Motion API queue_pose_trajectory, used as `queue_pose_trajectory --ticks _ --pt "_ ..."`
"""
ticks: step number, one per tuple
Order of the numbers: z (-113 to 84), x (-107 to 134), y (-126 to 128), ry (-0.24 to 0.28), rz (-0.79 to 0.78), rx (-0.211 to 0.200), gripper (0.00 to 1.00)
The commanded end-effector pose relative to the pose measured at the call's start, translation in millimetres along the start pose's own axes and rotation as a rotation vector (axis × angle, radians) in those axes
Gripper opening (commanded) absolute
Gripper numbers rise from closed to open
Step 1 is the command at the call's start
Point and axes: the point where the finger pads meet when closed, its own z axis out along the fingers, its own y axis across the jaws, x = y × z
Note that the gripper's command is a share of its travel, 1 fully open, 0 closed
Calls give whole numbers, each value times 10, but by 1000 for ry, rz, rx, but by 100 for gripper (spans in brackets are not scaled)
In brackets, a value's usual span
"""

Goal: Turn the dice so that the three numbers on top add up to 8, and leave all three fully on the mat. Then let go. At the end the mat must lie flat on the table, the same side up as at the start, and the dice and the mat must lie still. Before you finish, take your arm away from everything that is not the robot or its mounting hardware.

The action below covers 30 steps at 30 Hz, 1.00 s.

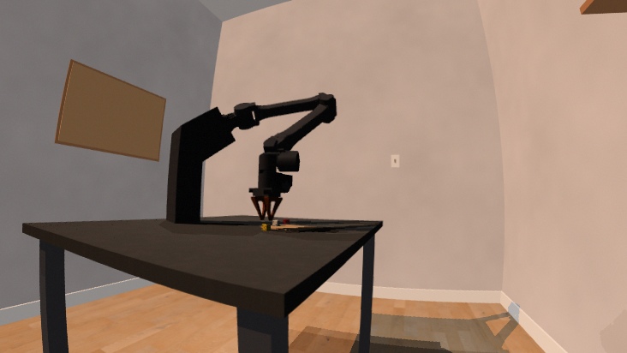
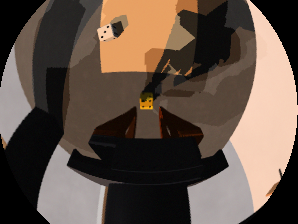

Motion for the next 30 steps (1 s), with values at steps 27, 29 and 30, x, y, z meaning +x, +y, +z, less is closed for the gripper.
queue_pose_trajectory --ticks 27,29,30 --pt "52 -84 68 -6 -7 -12 34" --pt "31 -107 88 -6 -7 -12 34" --pt "31 -107 88 -6 -7 -12 34"
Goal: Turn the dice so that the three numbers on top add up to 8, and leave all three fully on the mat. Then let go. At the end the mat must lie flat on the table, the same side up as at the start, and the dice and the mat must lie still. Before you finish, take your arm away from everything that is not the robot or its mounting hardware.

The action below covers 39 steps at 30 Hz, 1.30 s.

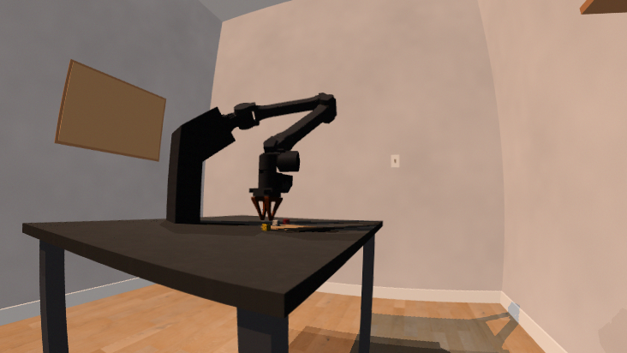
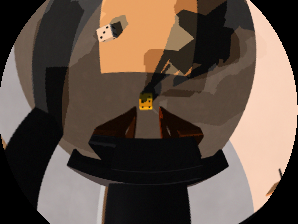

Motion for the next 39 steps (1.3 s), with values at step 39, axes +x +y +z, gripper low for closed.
queue_pose_trajectory --ticks 39 --pt "40 -93 121 -4 -5 -20 34"
